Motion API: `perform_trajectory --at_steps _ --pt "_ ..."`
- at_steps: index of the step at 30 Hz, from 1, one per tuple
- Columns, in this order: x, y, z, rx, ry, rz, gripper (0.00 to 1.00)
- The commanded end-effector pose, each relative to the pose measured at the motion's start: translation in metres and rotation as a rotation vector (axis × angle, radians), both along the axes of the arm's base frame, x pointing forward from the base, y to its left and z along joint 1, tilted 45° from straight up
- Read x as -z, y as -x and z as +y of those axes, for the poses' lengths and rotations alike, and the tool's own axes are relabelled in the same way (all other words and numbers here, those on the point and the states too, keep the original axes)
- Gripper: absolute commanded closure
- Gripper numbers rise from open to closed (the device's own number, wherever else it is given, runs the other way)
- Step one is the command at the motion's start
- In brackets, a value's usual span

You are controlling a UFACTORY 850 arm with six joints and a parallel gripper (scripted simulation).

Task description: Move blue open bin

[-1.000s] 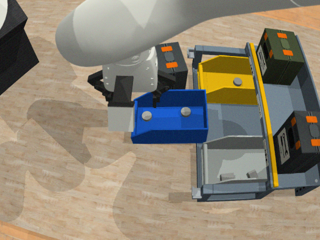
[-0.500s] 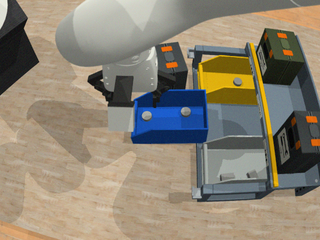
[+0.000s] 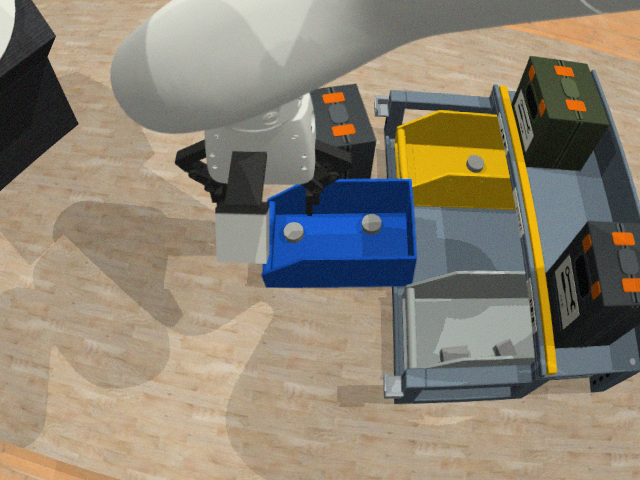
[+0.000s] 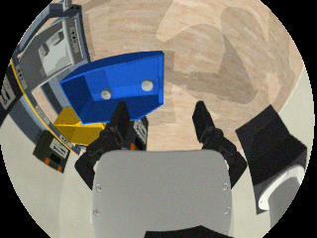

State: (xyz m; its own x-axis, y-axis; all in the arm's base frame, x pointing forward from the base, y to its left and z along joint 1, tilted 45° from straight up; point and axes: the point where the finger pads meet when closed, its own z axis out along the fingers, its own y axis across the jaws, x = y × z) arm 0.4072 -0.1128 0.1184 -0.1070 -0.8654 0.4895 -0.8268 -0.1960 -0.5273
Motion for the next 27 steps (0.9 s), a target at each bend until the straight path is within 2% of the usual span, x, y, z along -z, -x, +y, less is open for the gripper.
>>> perform_trajectory --at_steps 1,27 --pt "-0.0001 0.0001 -0.0011 -0.018 -0.023 0.000 0.00" --pt "-0.0001 0.0001 -0.0005 -0.007 -0.009 0.000 0.00"
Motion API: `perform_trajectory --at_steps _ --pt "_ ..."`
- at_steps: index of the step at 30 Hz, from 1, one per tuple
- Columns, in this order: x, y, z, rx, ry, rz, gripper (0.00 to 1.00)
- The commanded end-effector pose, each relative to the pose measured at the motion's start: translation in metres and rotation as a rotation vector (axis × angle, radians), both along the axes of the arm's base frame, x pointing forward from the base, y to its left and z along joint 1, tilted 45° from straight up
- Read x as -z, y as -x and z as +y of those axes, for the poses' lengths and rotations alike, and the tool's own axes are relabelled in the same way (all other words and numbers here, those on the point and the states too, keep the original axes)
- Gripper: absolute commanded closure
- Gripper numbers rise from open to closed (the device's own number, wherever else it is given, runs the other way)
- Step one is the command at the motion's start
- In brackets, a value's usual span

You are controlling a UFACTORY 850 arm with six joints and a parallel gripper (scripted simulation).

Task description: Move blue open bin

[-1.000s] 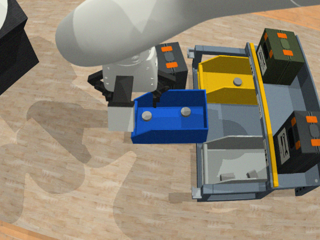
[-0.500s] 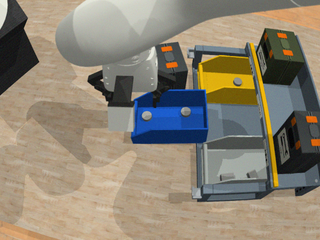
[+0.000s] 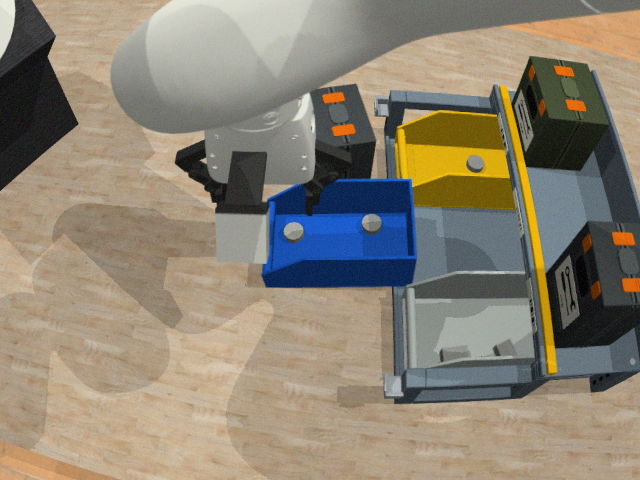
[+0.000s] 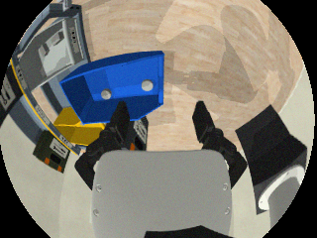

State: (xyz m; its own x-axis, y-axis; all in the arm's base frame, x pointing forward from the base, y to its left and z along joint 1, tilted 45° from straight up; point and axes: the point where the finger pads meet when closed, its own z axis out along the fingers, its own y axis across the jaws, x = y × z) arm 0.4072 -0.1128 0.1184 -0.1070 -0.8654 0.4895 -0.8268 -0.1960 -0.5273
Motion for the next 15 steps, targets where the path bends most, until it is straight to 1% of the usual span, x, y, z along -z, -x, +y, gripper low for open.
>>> perform_trajectory --at_steps 1,15 --pt "-0.0001 0.0001 -0.0007 -0.011 -0.014 0.000 0.00" --pt "-0.0001 0.0001 -0.0011 -0.018 -0.023 0.000 0.00"
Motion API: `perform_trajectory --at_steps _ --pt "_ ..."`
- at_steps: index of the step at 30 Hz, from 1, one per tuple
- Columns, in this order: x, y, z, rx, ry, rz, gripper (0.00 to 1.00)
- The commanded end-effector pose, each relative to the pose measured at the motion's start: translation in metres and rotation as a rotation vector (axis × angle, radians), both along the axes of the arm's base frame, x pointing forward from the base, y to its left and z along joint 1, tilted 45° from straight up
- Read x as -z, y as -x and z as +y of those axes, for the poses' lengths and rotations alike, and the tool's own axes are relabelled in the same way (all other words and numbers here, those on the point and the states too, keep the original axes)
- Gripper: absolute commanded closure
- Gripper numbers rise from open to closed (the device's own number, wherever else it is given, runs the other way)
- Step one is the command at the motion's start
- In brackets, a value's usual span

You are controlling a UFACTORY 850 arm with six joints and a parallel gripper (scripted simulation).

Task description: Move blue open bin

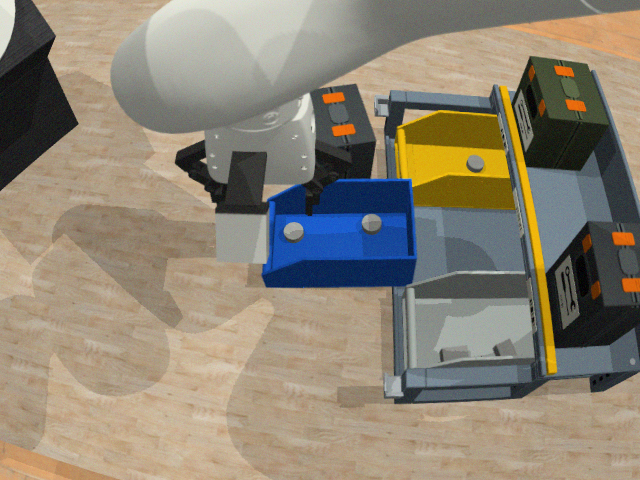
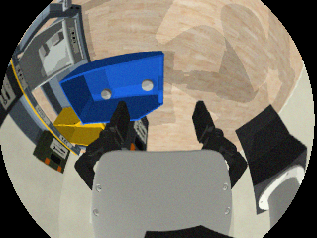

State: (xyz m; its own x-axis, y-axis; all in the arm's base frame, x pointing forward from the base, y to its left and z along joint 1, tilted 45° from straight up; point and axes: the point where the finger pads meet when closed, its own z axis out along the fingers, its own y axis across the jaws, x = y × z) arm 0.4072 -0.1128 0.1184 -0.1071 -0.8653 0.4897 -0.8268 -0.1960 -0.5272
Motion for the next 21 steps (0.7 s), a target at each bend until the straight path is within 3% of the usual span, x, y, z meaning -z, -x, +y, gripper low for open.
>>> perform_trajectory --at_steps 1,21 --pt "-0.0001 0.0001 -0.0002 -0.004 -0.005 0.000 0.00" --pt "-0.0001 0.0001 -0.0009 -0.015 -0.018 0.000 0.00"
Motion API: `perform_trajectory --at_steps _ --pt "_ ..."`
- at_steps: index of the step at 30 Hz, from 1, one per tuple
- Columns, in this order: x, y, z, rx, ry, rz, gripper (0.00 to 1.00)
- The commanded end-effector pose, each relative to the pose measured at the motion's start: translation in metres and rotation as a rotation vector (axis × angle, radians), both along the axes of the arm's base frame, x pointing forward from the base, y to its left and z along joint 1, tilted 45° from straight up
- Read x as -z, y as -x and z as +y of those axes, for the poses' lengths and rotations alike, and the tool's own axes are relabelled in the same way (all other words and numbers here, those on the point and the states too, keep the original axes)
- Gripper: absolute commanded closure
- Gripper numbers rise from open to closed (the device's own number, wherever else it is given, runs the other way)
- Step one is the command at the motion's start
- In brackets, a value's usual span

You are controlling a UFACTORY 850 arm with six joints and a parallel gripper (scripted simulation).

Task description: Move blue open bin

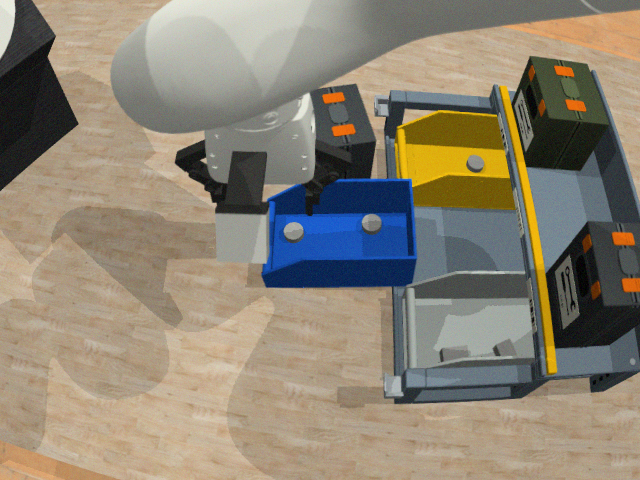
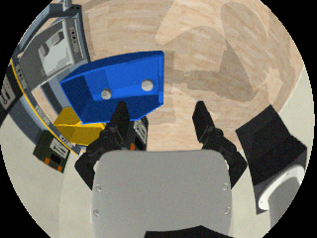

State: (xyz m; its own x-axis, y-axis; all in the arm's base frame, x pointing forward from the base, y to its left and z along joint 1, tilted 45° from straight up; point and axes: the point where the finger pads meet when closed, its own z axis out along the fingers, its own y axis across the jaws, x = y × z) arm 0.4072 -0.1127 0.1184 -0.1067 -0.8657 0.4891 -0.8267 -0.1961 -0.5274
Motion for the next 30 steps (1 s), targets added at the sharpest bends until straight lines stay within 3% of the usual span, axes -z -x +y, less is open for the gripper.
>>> perform_trajectory --at_steps 1,30 --pt "-0.0001 0.0001 -0.0012 -0.018 -0.023 0.000 0.00" --pt "-0.0001 0.0001 -0.0012 -0.018 -0.023 0.000 0.00"
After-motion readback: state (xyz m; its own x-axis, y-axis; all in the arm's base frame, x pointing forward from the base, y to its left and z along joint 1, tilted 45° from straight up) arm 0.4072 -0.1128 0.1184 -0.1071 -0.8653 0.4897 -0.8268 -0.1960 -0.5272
